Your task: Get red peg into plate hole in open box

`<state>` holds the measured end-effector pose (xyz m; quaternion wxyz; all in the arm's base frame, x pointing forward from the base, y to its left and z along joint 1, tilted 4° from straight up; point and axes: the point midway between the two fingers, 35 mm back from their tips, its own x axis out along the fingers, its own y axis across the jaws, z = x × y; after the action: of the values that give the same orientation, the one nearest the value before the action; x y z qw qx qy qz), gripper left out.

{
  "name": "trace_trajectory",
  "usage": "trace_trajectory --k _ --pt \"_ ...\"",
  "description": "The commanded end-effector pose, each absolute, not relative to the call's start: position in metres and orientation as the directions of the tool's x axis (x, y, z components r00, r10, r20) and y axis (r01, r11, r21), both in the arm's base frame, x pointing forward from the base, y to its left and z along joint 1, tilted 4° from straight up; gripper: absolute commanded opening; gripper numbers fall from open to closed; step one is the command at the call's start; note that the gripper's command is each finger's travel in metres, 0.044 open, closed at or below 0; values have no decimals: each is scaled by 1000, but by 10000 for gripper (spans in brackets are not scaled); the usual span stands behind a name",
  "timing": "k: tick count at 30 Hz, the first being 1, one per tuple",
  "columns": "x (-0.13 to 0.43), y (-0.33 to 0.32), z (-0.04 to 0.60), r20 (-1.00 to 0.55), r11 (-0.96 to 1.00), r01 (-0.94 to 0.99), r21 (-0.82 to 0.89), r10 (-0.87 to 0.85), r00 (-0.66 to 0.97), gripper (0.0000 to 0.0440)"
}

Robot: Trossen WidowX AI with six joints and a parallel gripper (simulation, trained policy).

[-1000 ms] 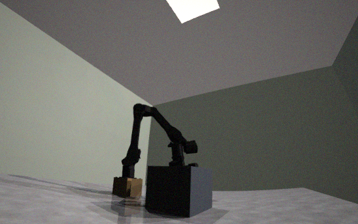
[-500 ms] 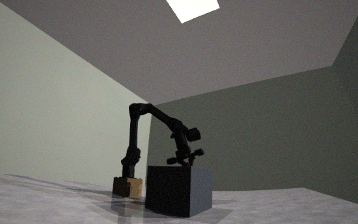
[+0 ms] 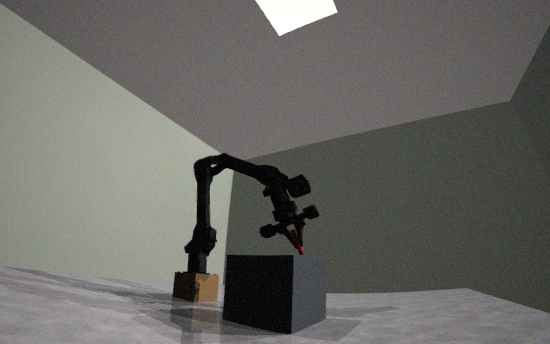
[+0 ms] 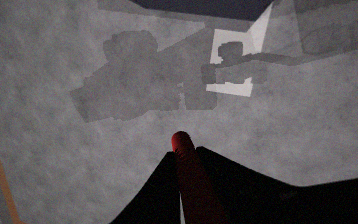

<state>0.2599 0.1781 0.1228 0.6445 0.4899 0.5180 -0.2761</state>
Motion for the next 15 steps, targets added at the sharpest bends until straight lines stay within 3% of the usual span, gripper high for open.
trace_trajectory --k 1,15 --pt "269 167 133 -931 358 859 365 136 339 0" --pt "294 110 142 -941 319 889 329 30 338 0"
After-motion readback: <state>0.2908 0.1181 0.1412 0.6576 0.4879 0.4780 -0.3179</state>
